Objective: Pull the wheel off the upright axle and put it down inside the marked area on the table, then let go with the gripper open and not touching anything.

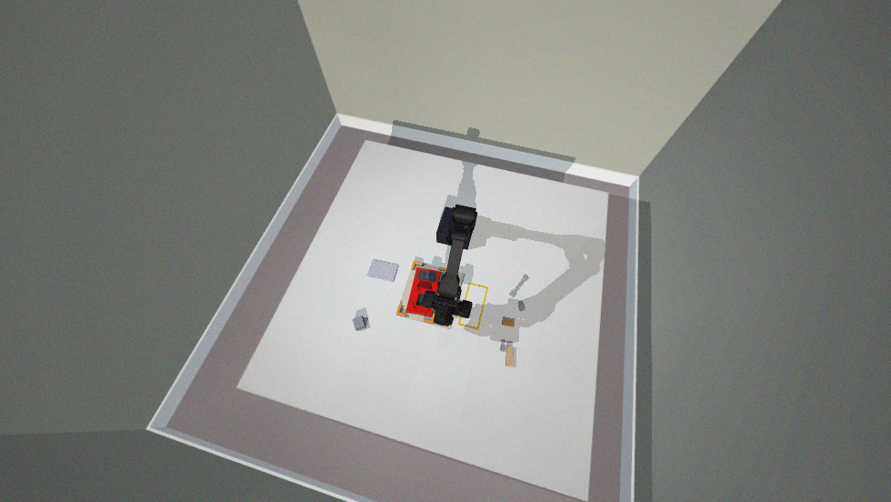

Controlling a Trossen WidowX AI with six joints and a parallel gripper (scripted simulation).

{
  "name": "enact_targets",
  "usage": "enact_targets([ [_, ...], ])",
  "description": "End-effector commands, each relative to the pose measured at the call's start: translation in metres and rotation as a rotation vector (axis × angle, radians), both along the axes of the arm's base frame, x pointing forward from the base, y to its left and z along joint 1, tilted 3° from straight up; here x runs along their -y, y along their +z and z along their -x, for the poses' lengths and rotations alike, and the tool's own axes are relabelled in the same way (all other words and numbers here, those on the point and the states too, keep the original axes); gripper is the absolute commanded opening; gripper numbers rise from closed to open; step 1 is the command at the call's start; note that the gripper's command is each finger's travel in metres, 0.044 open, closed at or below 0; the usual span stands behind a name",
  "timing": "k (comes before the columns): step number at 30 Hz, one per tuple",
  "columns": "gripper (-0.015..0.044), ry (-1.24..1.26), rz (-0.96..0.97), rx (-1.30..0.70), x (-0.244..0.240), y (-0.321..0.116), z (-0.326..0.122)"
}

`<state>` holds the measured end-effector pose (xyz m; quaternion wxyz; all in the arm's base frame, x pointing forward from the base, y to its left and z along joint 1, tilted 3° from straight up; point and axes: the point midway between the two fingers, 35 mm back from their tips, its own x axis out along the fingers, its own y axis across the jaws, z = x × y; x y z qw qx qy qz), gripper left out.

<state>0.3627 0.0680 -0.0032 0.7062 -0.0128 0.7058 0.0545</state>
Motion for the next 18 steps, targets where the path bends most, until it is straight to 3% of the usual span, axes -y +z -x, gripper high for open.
enact_targets([
  [1,0.0000,0.000,0.000,0.000,0.0001,0.0019,0.0000],
  [18,0.0000,-0.001,0.001,0.001,0.0003,0.0075,-0.0003],
])
